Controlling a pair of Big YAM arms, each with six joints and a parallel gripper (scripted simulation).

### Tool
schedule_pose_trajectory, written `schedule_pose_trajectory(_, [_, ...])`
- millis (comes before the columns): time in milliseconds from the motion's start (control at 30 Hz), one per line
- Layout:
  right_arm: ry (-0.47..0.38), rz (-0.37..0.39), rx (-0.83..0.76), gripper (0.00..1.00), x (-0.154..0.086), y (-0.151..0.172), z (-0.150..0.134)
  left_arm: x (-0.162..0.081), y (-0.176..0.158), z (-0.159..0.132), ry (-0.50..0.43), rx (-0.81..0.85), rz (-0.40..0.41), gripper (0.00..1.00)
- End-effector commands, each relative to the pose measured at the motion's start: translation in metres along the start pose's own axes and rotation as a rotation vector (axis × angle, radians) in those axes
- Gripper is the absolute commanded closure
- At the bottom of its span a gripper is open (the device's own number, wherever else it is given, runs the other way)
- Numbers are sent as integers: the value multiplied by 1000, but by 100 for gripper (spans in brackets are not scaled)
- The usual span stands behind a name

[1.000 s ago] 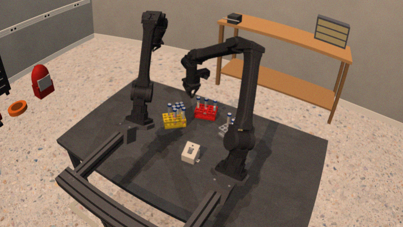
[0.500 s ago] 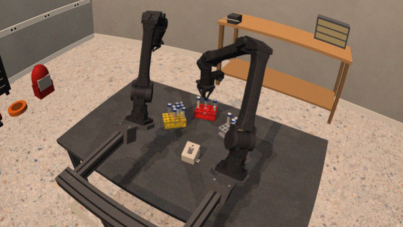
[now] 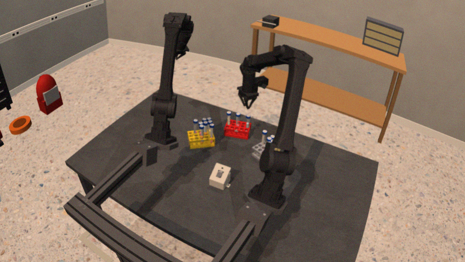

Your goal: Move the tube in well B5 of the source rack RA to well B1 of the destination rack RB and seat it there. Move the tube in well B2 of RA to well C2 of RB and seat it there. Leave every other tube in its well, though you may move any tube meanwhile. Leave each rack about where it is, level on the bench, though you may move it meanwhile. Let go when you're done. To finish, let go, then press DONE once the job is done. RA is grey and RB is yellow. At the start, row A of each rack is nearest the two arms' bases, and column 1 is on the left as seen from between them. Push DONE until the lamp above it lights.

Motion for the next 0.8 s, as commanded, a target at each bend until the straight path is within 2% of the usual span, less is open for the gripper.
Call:
schedule_pose_trajectory(0, [3, 20, -24, 70, -10, 25, 10, -13, -1, 14, -35, -13, -13, 70])
schedule_pose_trajectory(133, [0, 19, -17, 70, -8, 35, 33, -13, -1, 14, -35, -13, -13, 70])
schedule_pose_trajectory(267, [-2, 20, -17, 70, -9, 34, 35, -13, -1, 14, -35, -13, -13, 70])
schedule_pose_trajectory(300, [-5, 54, -20, 70, -29, 36, 32, -13, -1, 14, -35, -13, -13, 70])
schedule_pose_trajectory(333, [0, 51, -38, 70, -32, 31, 20, -13, -1, 14, -35, -13, -13, 70])
schedule_pose_trajectory(400, [5, 22, -42, 70, -22, 20, 14, -13, -1, 14, -35, -13, -13, 70])
schedule_pose_trajectory(600, [-1, 31, -15, 70, -15, 19, 20, -13, -1, 14, -35, -13, -13, 70])
schedule_pose_trajectory(733, [1, 30, -17, 70, -12, 19, 13, -13, -1, 14, -35, -13, -13, 70])
schedule_pose_trajectory(767, [3, 16, -20, 70, -2, 18, 12, -13, -1, 14, -35, -13, -13, 70])
Point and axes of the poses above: on each arm, the point where the finger pads meet when closed, its own x axis out along the fingers, its own y axis across the jaws, z = x × y, the point moved 6 cm from there along -x, back along the fingers, and after that the axes turned 14 degrees about x, right-handed, at the moved point
